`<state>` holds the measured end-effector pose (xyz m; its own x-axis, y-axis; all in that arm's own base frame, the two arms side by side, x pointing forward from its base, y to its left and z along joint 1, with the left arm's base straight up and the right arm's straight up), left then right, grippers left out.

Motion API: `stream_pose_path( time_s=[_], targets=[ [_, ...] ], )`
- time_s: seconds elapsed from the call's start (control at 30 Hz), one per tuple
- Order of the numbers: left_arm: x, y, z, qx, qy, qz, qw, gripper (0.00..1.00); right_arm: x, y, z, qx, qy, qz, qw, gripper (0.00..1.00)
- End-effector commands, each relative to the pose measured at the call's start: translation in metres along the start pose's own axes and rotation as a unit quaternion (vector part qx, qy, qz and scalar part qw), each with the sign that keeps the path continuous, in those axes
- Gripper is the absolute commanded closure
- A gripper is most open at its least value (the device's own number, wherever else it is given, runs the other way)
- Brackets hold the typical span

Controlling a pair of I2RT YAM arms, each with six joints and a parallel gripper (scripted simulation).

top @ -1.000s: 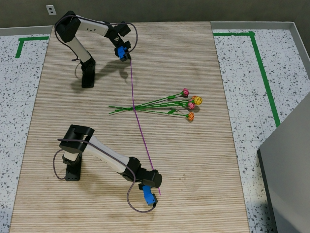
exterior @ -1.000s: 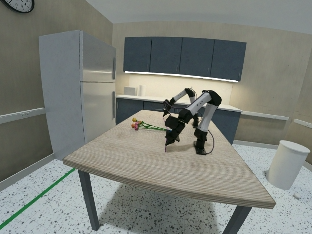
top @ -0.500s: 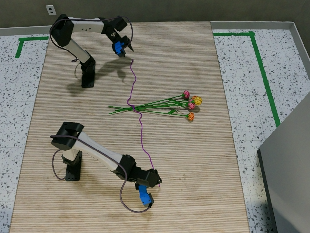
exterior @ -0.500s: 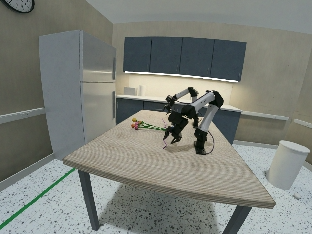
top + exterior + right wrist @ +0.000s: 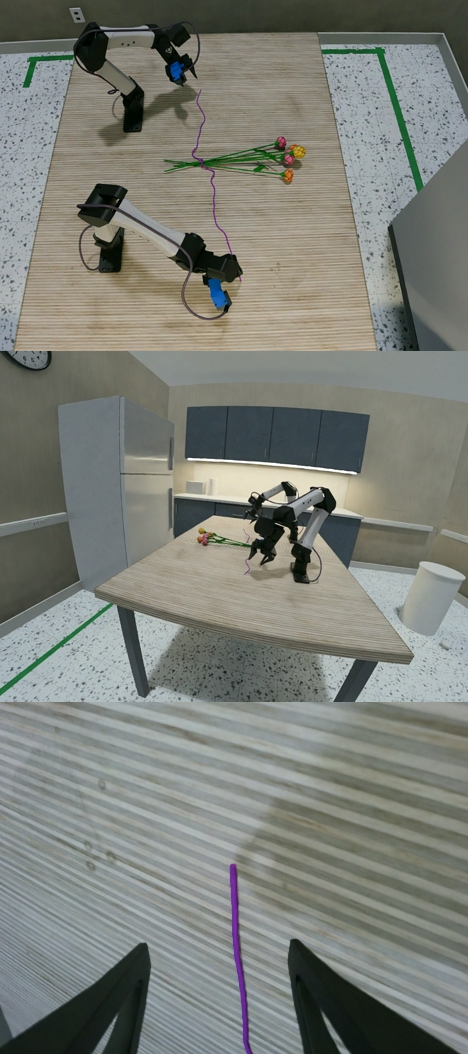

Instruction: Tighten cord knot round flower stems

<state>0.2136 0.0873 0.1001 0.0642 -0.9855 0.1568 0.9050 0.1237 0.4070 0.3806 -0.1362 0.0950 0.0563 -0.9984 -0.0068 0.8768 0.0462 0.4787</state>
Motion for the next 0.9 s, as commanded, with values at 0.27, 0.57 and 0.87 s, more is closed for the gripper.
stream_pose_path(
  time_s=[0.27,0.57,0.87],
  targets=[
    [0.067,0.013,0.005,-0.024,-0.027,0.077,0.996,0.35,-0.003,-0.001,-0.002,-0.008,0.004,0.002,1.000,0.35],
    [0.152,0.026,-0.004,-0.052,-0.089,0.098,0.990,0.35,-0.003,-0.003,-0.004,-0.011,0.006,0.001,1.000,0.35],
    [0.242,0.028,-0.010,-0.100,-0.148,0.099,0.979,0.35,-0.003,-0.003,-0.004,-0.011,0.006,0.001,1.000,0.35]
  ],
)
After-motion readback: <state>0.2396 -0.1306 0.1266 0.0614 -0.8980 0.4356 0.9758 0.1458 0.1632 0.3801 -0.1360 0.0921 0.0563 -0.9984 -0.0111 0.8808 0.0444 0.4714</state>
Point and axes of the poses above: on each arm, the point where the finger pads meet when closed, its own z axis back along the fingers, its own y axis across the jaws, x = y × z, the point moved 3 cm from there along z, back along the fingers, and after that the axes turned 7 degrees about -z, right-handed, at the moved point
